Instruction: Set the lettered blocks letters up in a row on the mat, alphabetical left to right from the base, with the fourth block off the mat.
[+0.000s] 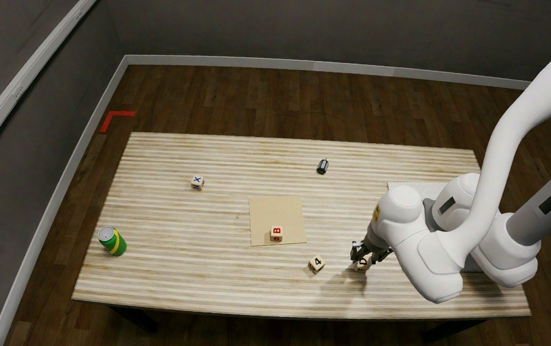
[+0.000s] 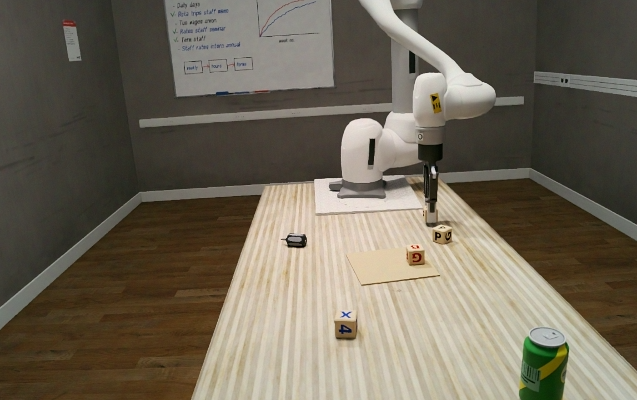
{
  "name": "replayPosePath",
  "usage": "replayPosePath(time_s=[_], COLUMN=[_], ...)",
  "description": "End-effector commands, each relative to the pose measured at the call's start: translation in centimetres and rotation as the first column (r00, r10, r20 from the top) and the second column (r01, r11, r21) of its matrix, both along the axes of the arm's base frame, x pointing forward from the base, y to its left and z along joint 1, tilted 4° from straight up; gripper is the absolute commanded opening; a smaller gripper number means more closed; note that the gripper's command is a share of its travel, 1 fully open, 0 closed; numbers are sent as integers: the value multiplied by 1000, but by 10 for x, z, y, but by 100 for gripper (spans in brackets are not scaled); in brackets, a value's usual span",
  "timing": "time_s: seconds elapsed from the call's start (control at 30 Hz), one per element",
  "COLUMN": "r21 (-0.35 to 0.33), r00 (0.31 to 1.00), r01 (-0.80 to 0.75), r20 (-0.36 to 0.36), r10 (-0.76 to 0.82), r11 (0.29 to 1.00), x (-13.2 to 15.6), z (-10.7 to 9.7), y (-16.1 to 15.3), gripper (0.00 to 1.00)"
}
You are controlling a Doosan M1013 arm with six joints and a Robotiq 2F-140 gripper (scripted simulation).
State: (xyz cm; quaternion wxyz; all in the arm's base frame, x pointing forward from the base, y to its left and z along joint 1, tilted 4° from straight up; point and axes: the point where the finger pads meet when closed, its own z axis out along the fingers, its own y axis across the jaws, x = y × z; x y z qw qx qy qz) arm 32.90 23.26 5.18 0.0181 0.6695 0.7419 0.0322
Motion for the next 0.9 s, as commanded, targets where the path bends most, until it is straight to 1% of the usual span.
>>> replayPosePath(time_s=[0.0, 0.23, 0.3, 0.4, 0.5, 0.73, 0.8, 0.87], r21=[1, 1, 1, 1, 1, 1, 1, 1], r00=[1000, 1000, 1000, 1000, 1000, 1000, 1000, 1000], r01=[0, 0, 0, 0, 0, 0, -1, -1], r20=[1, 1, 1, 1, 1, 1, 0, 0], r10=[0, 0, 0, 0, 0, 0, 1, 1], r11=[1000, 1000, 1000, 1000, 1000, 1000, 1000, 1000], x=[-1, -4, -4, -5, -6, -6, 0, 0], z=[16, 67, 67, 81, 85, 85, 86, 86], y=[0, -1, -1, -2, -2, -2, -2, -2], gripper=[31, 31, 31, 31, 31, 31, 31, 31])
